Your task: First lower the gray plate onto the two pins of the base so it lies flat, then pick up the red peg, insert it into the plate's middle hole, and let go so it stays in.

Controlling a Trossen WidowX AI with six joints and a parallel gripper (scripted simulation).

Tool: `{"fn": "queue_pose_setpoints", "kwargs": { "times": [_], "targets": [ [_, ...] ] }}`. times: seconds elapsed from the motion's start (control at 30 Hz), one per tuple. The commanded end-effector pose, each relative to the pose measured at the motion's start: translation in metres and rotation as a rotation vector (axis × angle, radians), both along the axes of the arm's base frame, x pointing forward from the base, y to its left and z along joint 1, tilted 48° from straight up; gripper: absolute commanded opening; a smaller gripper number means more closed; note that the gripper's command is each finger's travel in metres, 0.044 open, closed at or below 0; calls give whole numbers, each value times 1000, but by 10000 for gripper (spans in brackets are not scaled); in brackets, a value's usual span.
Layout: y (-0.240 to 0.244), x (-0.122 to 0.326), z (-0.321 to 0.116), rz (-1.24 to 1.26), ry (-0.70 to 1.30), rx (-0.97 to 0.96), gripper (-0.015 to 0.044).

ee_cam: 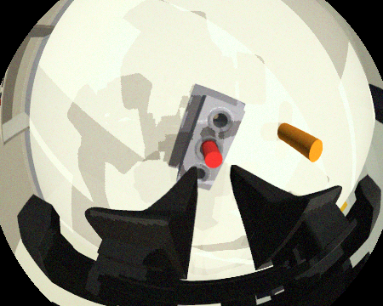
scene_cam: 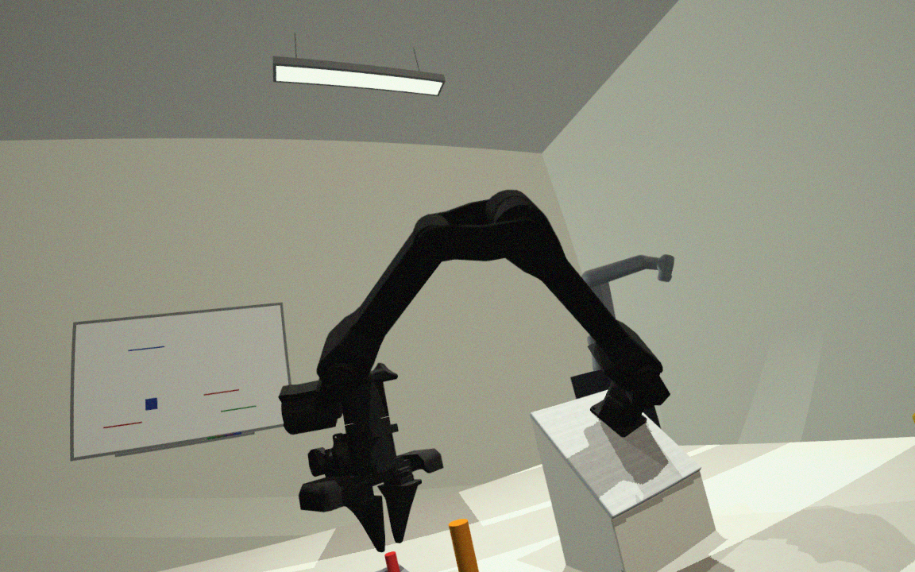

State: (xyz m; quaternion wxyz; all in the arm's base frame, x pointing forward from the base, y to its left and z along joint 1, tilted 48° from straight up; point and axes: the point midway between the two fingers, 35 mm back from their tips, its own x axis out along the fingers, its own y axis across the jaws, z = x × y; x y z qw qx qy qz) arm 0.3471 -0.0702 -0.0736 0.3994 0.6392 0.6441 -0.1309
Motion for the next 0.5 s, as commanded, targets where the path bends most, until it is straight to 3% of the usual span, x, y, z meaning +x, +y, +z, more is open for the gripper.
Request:
{"fn": "queue_pose_setpoints", "kwargs": {
  "times": [0.0, 0.47],
  "targets": [
    [0, 0, 0, 1, 0, 0, 150],
    [-5, -1, 4, -2, 5, 5, 150]
  ]
}}
